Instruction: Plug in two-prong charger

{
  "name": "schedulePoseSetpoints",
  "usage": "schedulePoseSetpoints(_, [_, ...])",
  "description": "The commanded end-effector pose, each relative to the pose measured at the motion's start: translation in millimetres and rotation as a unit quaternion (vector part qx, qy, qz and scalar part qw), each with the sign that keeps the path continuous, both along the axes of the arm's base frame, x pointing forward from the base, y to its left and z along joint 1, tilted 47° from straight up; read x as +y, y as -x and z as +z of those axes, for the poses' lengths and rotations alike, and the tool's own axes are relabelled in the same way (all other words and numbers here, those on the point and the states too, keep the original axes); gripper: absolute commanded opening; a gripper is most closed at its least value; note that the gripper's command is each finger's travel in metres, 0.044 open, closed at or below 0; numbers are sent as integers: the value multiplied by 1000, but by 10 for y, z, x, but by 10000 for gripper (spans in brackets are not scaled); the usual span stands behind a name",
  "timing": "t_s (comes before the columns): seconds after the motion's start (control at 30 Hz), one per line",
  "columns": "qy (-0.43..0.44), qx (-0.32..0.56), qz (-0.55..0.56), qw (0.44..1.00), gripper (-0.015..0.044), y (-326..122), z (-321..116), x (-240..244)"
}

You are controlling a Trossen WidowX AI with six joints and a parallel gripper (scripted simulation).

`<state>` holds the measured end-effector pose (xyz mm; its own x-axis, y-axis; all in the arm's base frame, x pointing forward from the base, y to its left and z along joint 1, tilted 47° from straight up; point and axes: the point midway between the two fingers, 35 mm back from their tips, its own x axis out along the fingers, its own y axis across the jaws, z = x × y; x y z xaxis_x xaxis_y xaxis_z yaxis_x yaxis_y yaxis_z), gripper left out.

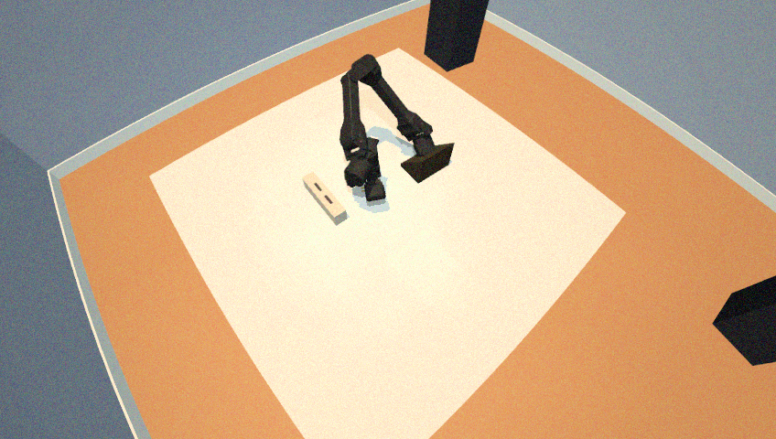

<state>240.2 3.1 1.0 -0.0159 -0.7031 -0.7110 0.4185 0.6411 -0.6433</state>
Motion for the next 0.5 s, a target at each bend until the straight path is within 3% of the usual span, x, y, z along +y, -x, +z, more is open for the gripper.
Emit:
schedulePoseSetpoints(0.0, [-4,-4,1,1000,0,-7,120,149])
schedulePoseSetpoints(0.47, [-3,6,12,1000,0,-12,317,294])
